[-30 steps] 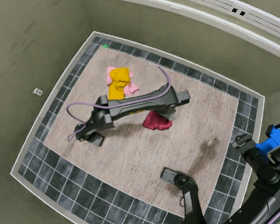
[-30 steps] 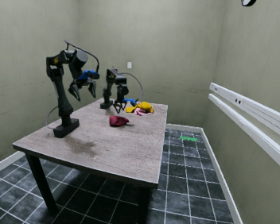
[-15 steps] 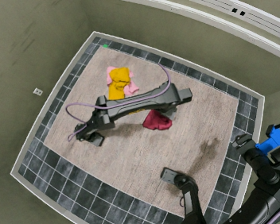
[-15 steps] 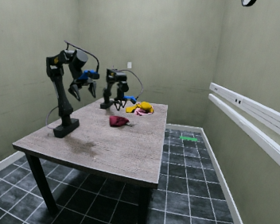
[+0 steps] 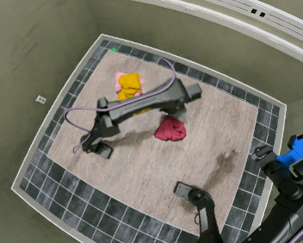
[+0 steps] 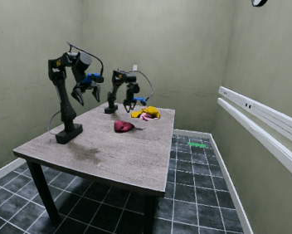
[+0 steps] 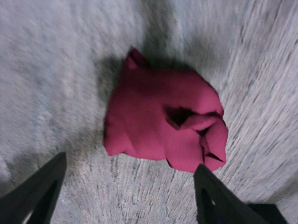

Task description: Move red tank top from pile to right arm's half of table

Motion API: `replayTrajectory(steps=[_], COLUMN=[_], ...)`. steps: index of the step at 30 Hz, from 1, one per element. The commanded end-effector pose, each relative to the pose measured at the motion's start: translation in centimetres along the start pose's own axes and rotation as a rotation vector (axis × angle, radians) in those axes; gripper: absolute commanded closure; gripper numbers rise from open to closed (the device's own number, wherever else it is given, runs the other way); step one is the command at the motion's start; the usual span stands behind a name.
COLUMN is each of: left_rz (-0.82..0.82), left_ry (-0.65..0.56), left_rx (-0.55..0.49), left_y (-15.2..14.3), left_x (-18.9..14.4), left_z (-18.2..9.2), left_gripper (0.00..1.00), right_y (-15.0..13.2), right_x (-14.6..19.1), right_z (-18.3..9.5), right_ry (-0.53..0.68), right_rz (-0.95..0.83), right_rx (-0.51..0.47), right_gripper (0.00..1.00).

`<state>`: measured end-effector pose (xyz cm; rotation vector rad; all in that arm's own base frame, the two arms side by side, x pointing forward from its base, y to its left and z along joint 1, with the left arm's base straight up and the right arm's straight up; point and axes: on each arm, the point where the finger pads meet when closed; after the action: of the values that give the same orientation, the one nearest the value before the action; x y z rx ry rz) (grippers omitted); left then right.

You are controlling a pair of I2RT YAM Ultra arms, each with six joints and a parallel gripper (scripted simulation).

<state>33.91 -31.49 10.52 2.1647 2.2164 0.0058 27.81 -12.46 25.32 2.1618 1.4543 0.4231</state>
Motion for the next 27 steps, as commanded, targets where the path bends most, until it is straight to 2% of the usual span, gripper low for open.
replayTrajectory(steps=[1, 14, 16, 27], left_rz=[0.024, -0.063, -0.063, -0.141], left_ry=[-0.080, -0.117, -0.117, -0.101], left_rx=[-0.075, -0.209, -0.209, -0.337], left_y=[1.6, 6.3, 6.3, 6.8], left_x=[0.9, 11.9, 11.9, 22.3], left_z=[-3.4, -8.6, -8.6, -12.6], left_gripper=[0.08, 0.08, 0.08, 0.08], right_y=[2.2, 2.2, 2.2, 2.2], right_x=[0.0, 0.0, 0.0, 0.0], right_z=[-2.1, -2.1, -2.1, -2.1], right_ry=[0.002, 0.002, 0.002, 0.002], right_rz=[-0.007, -0.007, -0.007, -0.007], right_rx=[-0.100, -0.100, -0.100, -0.100], right_gripper=[0.08, 0.08, 0.08, 0.08])
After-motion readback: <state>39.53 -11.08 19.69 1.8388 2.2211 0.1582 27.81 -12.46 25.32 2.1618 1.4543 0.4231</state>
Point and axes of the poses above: on each arm, the point where the finger pads meet when closed, its own z axis out along the fingers, its own x axis across the jaws, y = z × x, and after that the axes turned 2 degrees about -z, right-handed
